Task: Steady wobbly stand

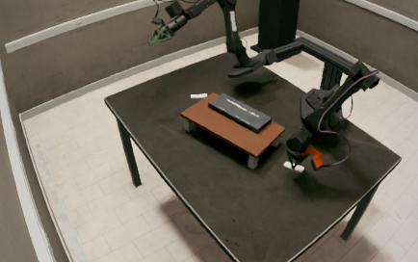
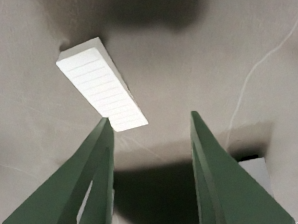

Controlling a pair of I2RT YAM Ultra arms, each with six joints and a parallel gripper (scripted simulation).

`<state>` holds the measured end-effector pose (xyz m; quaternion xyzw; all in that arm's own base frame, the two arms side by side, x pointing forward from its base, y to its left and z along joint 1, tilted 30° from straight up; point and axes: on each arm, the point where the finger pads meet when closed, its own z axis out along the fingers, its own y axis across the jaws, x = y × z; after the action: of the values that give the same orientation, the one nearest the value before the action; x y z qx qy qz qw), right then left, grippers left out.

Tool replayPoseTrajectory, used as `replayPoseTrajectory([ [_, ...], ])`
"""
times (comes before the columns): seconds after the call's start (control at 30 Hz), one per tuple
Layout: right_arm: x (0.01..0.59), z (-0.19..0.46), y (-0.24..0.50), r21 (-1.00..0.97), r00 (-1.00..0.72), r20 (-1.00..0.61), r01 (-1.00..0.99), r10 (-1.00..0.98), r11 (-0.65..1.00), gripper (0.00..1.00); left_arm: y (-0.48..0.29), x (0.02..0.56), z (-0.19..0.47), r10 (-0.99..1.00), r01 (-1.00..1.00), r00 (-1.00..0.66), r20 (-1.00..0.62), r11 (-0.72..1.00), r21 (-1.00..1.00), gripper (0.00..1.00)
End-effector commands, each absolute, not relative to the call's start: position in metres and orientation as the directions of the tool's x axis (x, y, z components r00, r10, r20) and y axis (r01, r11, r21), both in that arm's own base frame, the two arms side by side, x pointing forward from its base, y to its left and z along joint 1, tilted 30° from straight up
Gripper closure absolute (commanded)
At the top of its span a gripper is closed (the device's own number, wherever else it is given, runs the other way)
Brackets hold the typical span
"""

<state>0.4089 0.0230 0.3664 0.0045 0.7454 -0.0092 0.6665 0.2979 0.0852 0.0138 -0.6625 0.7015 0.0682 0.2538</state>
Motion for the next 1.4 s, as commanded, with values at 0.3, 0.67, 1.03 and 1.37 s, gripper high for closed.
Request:
replayPoseTrajectory([
  [0.3, 0.38, 0.414, 0.008, -0.013, 0.016, -1.0, -0.033, -0.013, 0.999, 0.0, 0.099, 0.277, 0.027, -0.87, -0.908, 0.299, -0.393, -0.131, -0.399, 0.57],
  [0.67, 0.379, 0.429, 0.007, -0.014, 0.056, -0.998, -0.026, -0.013, 1.0, 0.0, 0.098, 0.252, 0.006, -0.875, -0.951, 0.232, -0.425, -0.114, -0.287, 0.57],
  [1.03, 0.378, 0.43, 0.007, -0.014, 0.054, -0.998, -0.026, -0.013, 1.0, 0.0, 0.099, 0.267, 0.014, -0.877, -0.937, 0.247, -0.412, -0.108, -0.332, 0.57],
  [1.37, 0.378, 0.43, 0.007, -0.014, 0.054, -0.998, -0.026, -0.013, 1.0, 0.0, 0.106, 0.26, -0.015, -0.887, -0.946, 0.237, -0.397, -0.117, -0.302, 0.57],
])
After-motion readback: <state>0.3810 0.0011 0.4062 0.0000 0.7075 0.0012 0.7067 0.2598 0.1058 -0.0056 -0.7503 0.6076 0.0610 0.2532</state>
